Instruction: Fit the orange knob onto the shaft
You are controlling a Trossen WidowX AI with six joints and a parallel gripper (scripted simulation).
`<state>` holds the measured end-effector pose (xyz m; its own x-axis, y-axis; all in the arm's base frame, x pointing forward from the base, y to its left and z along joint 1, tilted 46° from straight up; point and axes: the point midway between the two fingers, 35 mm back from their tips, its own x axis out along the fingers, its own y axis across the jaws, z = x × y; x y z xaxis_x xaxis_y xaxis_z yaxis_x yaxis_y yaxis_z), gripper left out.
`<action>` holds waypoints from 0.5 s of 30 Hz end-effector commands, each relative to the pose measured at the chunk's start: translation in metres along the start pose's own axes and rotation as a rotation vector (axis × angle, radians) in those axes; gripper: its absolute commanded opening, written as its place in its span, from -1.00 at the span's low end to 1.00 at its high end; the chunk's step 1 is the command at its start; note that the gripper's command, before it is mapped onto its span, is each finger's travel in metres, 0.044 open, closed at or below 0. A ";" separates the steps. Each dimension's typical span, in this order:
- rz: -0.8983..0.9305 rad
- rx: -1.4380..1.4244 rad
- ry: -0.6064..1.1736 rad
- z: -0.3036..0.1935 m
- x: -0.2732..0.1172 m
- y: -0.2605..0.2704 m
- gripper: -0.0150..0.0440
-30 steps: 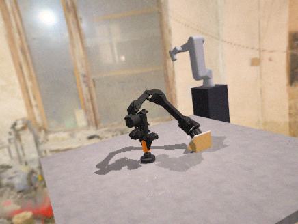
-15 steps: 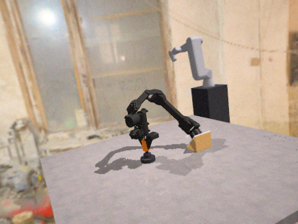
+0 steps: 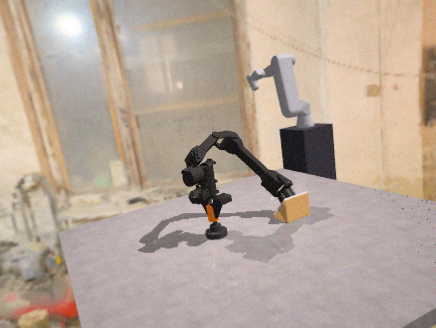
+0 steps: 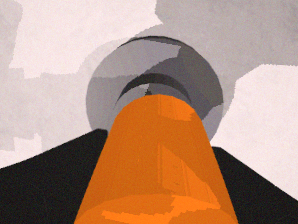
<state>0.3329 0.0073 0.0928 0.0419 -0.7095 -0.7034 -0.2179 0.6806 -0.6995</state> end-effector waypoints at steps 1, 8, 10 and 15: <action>0.002 -0.003 -0.001 -0.001 0.001 0.001 -0.49; 0.002 -0.003 -0.001 -0.003 0.002 0.002 -0.49; 0.002 -0.003 -0.001 -0.004 0.002 0.002 -0.49; 0.002 -0.003 -0.001 -0.005 0.002 0.003 -0.49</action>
<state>0.3299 0.0064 0.0915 0.0449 -0.7086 -0.7042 -0.2170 0.6812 -0.6992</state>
